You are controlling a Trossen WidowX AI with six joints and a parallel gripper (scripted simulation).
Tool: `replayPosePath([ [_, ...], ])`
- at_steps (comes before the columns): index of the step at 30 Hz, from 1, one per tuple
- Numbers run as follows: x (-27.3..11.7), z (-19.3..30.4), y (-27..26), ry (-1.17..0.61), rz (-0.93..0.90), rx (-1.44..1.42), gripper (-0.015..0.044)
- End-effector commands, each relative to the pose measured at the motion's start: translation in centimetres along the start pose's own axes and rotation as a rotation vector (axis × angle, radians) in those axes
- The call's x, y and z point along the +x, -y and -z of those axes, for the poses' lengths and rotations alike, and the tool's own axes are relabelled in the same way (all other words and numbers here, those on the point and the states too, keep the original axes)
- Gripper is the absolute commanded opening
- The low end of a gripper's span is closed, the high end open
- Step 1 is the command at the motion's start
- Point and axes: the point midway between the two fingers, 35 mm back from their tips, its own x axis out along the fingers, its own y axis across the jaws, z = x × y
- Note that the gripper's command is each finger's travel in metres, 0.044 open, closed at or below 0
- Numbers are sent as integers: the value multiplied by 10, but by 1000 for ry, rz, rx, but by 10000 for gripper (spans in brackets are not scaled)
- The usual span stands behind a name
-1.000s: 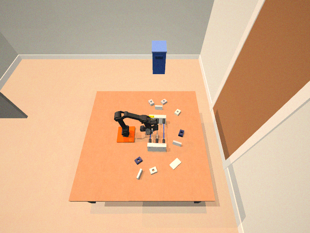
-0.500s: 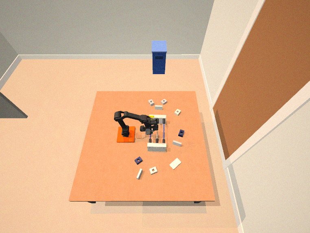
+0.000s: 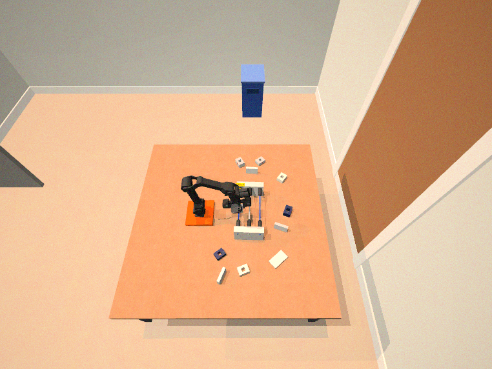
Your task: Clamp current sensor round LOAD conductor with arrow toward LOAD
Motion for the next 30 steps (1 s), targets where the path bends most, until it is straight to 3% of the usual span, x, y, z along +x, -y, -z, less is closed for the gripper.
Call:
replayPosePath([
  [1,0,0,0,0,2,0,184],
  [5,0,0,0,0,2,0,268],
  [30,0,0,0,0,2,0,268],
])
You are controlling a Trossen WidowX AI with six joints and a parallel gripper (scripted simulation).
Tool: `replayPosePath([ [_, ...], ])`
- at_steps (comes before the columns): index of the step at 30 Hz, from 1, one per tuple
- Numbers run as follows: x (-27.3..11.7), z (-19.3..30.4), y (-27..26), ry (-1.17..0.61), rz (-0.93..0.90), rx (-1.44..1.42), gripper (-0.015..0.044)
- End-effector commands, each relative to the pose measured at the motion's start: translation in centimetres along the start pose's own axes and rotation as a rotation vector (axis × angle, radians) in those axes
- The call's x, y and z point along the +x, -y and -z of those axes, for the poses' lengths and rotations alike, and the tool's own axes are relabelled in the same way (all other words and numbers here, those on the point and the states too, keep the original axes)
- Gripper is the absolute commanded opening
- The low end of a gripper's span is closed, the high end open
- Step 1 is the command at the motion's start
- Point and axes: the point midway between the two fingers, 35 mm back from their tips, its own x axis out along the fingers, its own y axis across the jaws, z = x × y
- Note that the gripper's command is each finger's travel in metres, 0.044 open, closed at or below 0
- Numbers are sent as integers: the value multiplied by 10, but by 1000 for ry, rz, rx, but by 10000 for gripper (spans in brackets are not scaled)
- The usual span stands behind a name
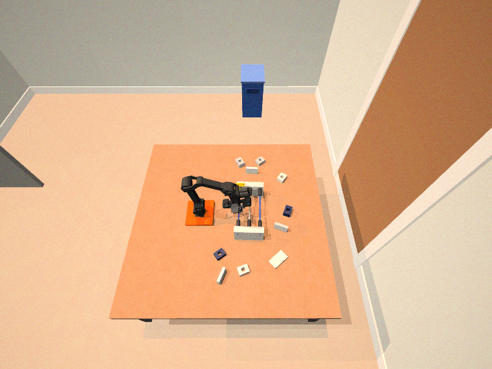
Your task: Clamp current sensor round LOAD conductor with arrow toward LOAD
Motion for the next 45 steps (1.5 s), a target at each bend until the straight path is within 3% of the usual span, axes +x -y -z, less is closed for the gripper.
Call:
replayPosePath([
  [1,0,0,0,0,2,0,268],
  [7,0,0,0,0,2,0,268],
  [30,0,0,0,0,0,0,115],
  [35,-2,0,-1,0,70,2,0],
  [45,-1,0,1,2,45,-1,0],
])
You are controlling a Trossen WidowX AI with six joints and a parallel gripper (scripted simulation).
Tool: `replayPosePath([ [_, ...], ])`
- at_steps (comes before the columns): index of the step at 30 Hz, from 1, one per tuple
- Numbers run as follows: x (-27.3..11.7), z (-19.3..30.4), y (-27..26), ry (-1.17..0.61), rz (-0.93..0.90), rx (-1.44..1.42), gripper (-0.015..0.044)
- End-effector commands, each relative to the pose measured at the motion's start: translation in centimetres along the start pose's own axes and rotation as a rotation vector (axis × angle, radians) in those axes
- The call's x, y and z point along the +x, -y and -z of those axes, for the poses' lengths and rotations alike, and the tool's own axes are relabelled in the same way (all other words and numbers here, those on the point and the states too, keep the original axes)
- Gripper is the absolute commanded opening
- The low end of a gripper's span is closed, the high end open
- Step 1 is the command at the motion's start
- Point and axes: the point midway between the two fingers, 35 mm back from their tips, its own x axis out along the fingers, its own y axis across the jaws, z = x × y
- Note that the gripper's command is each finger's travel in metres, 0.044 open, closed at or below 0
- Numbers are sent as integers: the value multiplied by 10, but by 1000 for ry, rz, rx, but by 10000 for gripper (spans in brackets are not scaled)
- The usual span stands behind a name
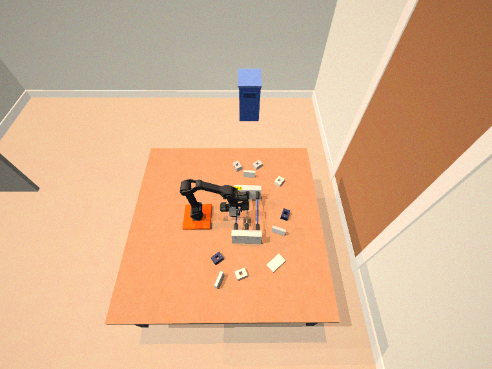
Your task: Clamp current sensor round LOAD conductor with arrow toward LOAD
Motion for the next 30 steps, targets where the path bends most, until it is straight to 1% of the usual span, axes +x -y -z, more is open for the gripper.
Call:
replayPosePath([
  [1,1,0,1,0,0,0,0],
  [6,0,0,1,0,-60,0,0],
  [18,5,0,1,-1,-57,0,0],
  [19,1,0,-1,-3,-61,1,26],
  [28,1,0,-1,-3,-61,1,263],
  [30,1,0,-1,-3,-61,1,268],
])
